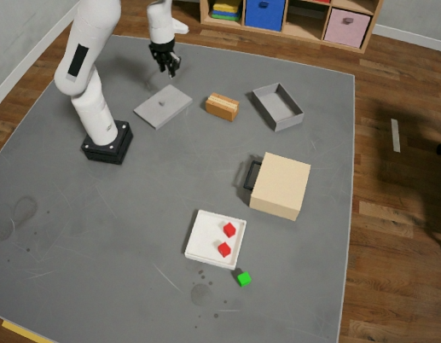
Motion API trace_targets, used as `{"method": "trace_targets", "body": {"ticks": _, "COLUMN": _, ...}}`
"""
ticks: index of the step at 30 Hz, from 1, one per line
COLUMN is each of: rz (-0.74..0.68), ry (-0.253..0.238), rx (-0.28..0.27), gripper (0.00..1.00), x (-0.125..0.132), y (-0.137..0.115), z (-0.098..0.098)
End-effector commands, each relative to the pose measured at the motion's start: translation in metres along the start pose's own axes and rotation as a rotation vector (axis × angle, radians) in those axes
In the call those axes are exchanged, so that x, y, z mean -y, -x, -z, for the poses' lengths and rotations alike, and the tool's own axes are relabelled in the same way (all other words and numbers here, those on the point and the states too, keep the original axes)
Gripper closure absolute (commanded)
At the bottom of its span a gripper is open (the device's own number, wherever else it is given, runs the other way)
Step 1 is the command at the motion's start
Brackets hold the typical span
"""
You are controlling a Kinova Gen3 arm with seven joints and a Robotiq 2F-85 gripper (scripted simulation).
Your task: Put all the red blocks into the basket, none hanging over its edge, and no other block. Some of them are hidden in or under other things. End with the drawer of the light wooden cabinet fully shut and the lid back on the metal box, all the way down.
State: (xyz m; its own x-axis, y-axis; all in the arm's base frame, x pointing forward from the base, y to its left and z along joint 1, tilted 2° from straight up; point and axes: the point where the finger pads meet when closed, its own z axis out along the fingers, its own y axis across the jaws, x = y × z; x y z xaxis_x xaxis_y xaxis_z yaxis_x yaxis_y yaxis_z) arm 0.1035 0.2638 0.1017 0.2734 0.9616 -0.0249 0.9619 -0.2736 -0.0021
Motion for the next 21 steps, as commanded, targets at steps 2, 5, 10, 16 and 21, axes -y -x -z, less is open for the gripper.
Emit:
{"method": "trace_targets", "body": {"ticks": 2, "rz": -0.001, "ry": 0.018, "rx": 0.000, "gripper": 0.49, "x": 0.021, "y": 0.010, "z": -0.001}}
{"method": "trace_targets", "body": {"ticks": 5, "rz": 0.000, "ry": 0.019, "rx": 0.003, "gripper": 0.49, "x": 0.026, "y": 0.015, "z": -0.002}}
{"method": "trace_targets", "body": {"ticks": 10, "rz": 0.002, "ry": 0.021, "rx": 0.006, "gripper": 0.49, "x": 0.030, "y": 0.019, "z": -0.003}}
{"method": "trace_targets", "body": {"ticks": 16, "rz": 0.002, "ry": 0.021, "rx": 0.006, "gripper": 0.49, "x": 0.030, "y": 0.019, "z": -0.003}}
{"method": "trace_targets", "body": {"ticks": 21, "rz": 0.002, "ry": 0.021, "rx": 0.006, "gripper": 0.52, "x": 0.030, "y": 0.019, "z": -0.003}}
